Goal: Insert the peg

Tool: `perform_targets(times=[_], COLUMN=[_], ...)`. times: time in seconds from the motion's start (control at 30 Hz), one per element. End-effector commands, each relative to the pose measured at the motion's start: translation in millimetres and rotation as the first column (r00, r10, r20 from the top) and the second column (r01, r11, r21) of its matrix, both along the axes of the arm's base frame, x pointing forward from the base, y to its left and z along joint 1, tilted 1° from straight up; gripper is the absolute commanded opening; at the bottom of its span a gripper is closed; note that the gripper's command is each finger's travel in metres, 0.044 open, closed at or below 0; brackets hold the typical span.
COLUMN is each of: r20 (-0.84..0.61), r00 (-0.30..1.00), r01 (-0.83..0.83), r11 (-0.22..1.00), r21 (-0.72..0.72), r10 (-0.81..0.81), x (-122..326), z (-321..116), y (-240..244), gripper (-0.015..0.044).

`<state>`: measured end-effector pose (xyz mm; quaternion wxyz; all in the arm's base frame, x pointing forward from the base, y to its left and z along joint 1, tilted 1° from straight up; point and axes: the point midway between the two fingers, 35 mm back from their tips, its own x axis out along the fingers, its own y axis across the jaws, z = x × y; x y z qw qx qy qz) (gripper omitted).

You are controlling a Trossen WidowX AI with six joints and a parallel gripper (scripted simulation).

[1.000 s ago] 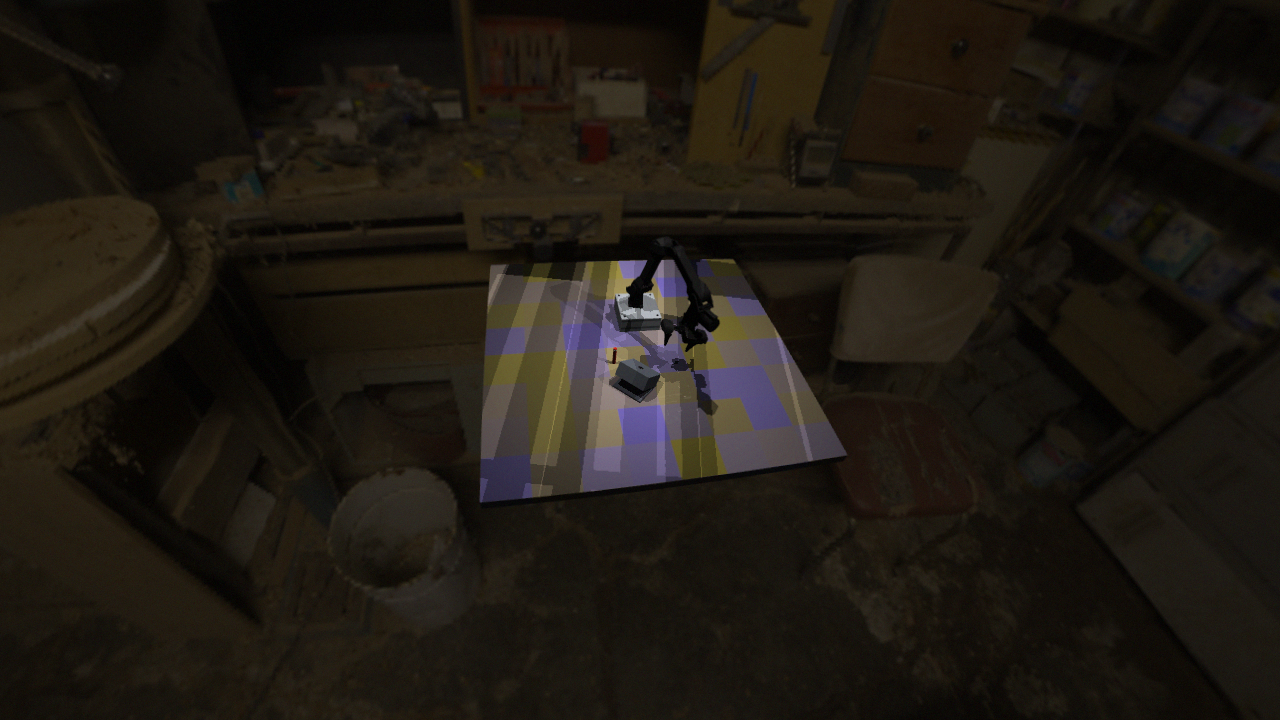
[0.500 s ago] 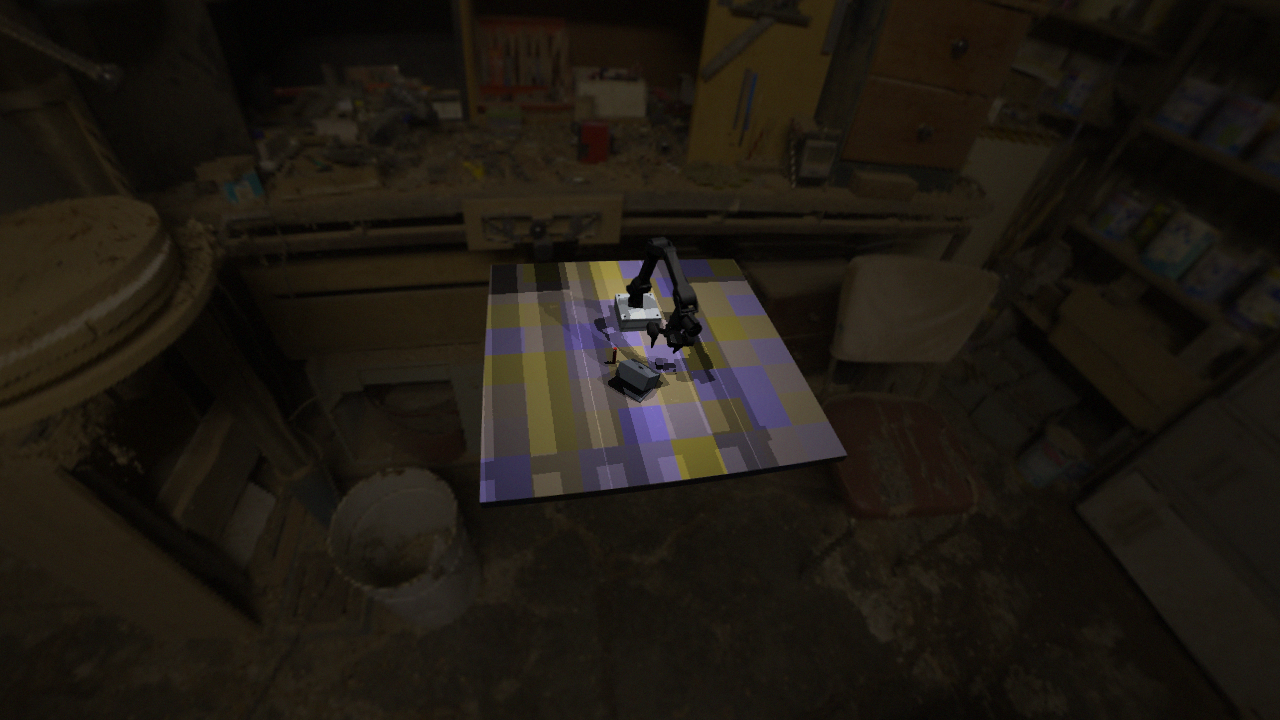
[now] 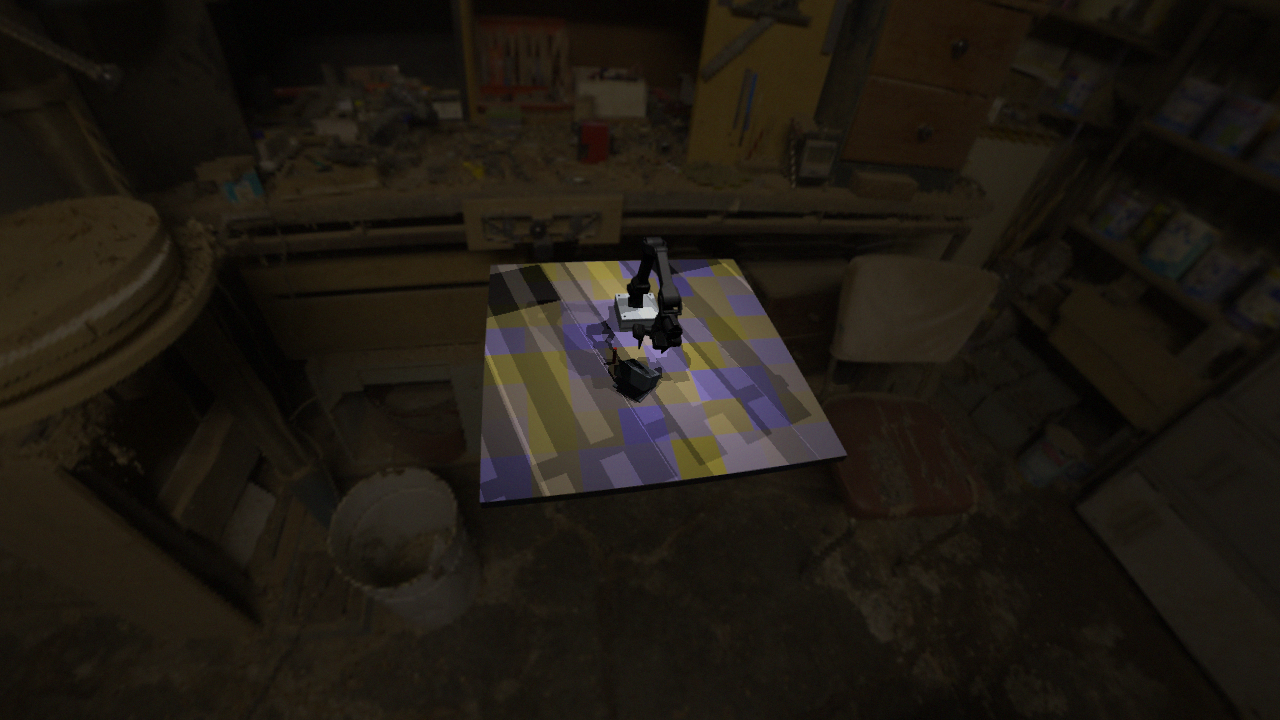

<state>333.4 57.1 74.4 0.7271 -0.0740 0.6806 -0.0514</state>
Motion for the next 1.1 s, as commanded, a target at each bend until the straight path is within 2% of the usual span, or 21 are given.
perform_targets(times=[0.0,1.07], r20=[-0.010,-0.040], r00=[1.000,0.999], r01=[-0.002,0.002], r11=[1.000,0.988], r21=[0.019,0.155], r10=[0.003,0.005], x=[-0.8,-14.4], z=[0.3,-2.6], y=[-12.4,-119.9], gripper=[0.0440,0.0440])
